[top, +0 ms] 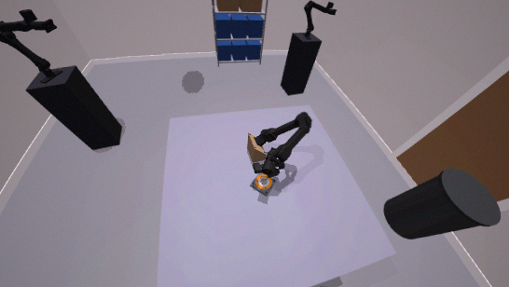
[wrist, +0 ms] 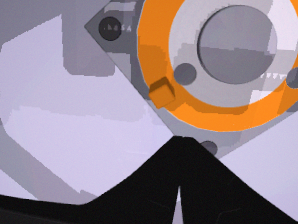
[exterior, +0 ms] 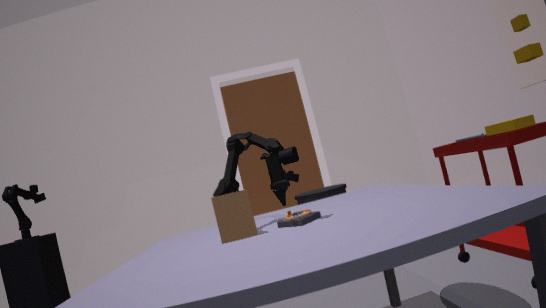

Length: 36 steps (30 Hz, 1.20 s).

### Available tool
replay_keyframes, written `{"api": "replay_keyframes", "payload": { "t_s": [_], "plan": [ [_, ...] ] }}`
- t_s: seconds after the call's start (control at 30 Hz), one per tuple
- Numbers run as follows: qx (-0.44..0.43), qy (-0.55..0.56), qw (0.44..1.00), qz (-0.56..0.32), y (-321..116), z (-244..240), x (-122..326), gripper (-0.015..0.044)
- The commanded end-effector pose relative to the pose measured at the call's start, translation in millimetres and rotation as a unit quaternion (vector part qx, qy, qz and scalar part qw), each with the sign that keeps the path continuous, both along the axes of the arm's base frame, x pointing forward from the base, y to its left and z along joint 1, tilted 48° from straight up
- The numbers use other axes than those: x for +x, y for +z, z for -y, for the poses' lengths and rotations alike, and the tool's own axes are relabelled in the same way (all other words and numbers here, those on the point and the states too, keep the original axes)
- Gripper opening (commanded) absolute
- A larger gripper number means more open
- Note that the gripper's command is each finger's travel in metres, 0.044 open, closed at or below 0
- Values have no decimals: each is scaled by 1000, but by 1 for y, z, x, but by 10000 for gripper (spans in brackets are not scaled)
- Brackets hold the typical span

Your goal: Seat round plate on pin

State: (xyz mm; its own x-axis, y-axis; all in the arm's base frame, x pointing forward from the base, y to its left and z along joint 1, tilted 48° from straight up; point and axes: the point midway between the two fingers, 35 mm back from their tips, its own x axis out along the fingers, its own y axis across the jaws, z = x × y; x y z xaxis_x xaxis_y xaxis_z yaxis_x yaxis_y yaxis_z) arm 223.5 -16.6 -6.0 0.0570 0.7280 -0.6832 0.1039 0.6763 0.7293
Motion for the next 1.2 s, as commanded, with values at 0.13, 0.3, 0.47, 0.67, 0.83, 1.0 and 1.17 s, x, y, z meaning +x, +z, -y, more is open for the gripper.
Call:
{"api": "replay_keyframes", "payload": {
  "t_s": [0.13,0.3,0.47,0.67,0.83,1.0,1.17],
  "plan": [
    [6,1,1000,-5,-21,-26,-1,0],
    [6,1,1000,-5,-20,-27,0,0],
    [6,1,1000,-5,-16,-30,5,0],
    [6,1,1000,-5,-13,-34,12,0],
    [6,1,1000,-5,-11,-36,17,0],
    [6,1,1000,-5,-8,-37,22,0],
    [6,1,1000,-5,-6,-38,27,0]
  ]
}}
